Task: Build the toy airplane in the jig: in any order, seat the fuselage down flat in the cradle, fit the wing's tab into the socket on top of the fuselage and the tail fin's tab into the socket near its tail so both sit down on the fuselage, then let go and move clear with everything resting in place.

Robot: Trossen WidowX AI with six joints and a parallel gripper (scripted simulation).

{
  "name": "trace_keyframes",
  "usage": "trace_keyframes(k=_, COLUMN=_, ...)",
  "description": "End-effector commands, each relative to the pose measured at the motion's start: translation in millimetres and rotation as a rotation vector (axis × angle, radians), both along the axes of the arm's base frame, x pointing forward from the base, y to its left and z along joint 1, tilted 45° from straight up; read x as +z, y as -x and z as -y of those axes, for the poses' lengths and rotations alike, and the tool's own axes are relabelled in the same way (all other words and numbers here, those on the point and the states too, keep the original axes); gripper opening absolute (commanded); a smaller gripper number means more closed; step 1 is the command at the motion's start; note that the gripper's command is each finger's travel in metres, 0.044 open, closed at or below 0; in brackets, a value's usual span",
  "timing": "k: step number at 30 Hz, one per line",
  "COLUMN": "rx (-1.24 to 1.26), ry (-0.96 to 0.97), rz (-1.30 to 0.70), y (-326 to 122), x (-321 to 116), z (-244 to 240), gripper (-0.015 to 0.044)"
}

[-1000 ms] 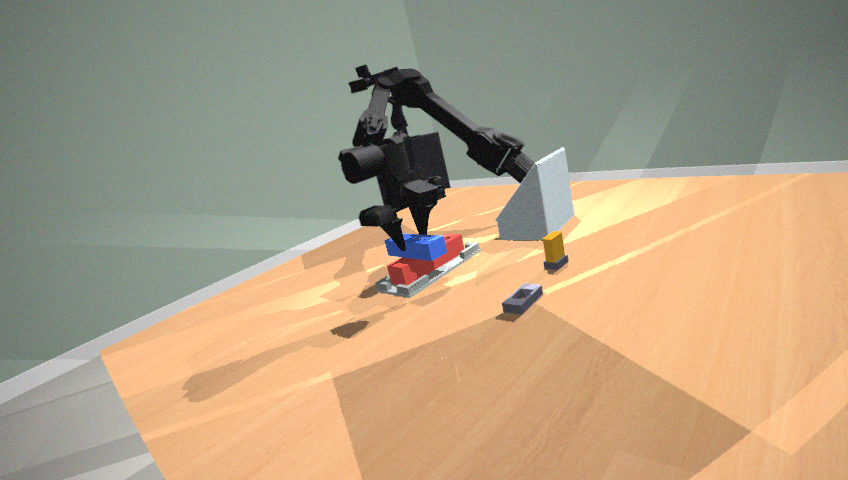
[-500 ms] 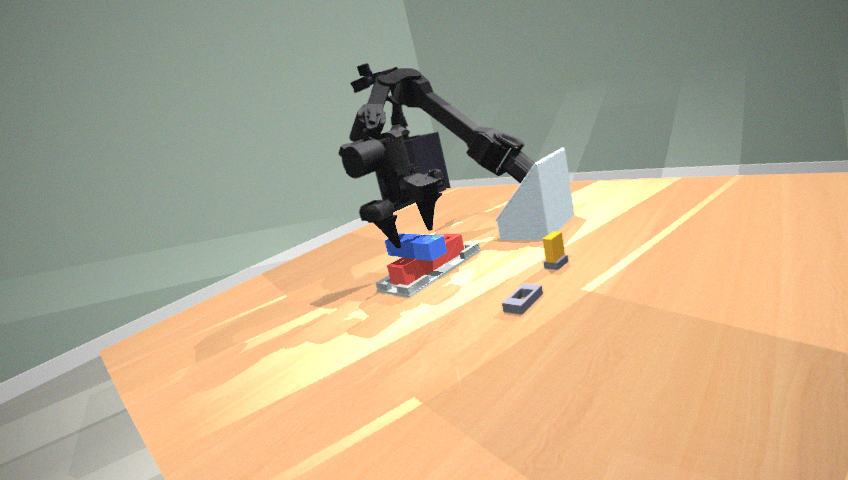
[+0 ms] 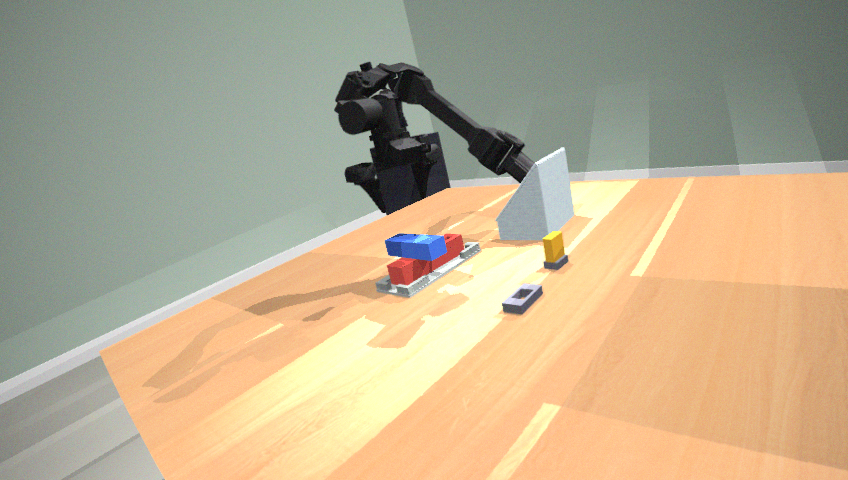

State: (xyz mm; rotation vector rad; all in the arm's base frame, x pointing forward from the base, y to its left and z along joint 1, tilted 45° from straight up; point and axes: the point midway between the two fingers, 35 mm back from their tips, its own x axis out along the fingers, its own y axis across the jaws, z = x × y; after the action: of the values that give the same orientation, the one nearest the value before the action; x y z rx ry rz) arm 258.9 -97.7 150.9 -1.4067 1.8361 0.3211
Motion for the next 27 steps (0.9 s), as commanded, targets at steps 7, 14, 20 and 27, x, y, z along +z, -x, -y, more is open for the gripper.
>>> trace_keyframes(k=7, rx=-0.655, ry=0.069, rz=0.649, y=-1.2, x=-0.5, z=0.9, gripper=0.0440)
trace_keyframes(k=14, rx=-0.971, ry=0.104, rz=0.962, y=-1.6, x=-1.4, z=2.0, gripper=0.0440)
trace_keyframes(k=20, rx=-0.971, ry=0.104, rz=0.962, y=-1.6, x=-1.4, z=2.0, gripper=0.0440)
trace_keyframes(k=27, rx=-0.971, ry=0.104, rz=0.962, y=-1.6, x=-1.4, z=2.0, gripper=0.0440)
